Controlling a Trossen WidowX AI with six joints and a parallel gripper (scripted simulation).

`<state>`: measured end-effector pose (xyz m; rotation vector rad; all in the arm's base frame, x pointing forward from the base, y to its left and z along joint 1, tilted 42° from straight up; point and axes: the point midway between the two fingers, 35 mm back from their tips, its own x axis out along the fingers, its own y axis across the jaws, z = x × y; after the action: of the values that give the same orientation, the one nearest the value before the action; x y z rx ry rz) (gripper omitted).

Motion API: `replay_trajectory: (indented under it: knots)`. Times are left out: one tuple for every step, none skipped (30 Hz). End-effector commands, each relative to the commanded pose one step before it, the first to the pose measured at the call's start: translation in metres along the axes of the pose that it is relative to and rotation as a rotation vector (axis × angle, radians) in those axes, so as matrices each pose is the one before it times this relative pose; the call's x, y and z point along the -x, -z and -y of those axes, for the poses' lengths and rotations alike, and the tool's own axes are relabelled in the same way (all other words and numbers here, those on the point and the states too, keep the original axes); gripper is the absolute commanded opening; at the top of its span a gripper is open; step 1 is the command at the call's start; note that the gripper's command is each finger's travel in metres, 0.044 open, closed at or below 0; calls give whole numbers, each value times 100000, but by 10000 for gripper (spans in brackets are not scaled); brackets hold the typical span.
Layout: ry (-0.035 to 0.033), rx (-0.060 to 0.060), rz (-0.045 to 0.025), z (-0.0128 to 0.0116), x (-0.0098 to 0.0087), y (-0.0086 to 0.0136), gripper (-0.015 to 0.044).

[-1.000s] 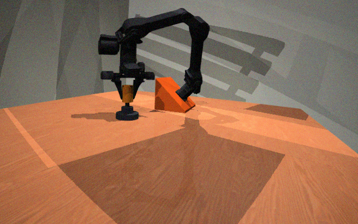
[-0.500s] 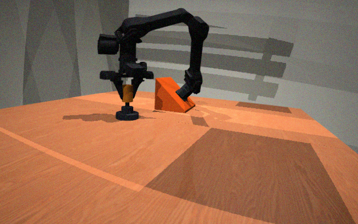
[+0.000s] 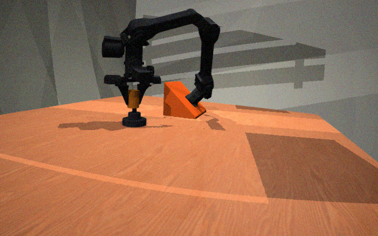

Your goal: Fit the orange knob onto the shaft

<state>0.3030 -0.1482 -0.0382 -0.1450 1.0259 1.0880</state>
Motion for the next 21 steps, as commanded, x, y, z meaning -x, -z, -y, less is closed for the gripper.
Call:
replay_trajectory:
  knots:
    - [732,273,132,230,117,-12,0]
    - [0,-2,-6,-18,134,24,0]
    - [0,-1,-2,-16,49,4,0]
    - [0,-1,-2,-12,57,2,0]
    - [0,-1,-2,-16,60,-1,0]
    - [-1,-2,-2,-25,59,-4,0]
    - [0,935,0,-5,8,-1,0]
    - [-1,1705,0,-13,14,-2,0]
    - [-2,2851,0,-24,20,-3,0]
    - [-2,3231,0,-37,23,-4,0]
    - [-3,3852,0,-56,27,-6,0]
    - [-5,4306,0,-85,30,-10,0]
    - [-5,3022,0,-92,23,-14,0]
    - [-4,1025,0,-69,11,-15,0]
    - [-1,-1,0,-27,2,-9,0]
    - [-1,-1,1,-30,-7,-7,0]
    - [-3,-2,1,-63,-15,-6,0]
    - [-3,-3,1,-71,-13,-6,0]
    - [-3,-2,0,-57,-8,-3,0]
    - [-3,-2,0,-62,-11,0,0]
    - [1,0,0,11,-1,3,0]
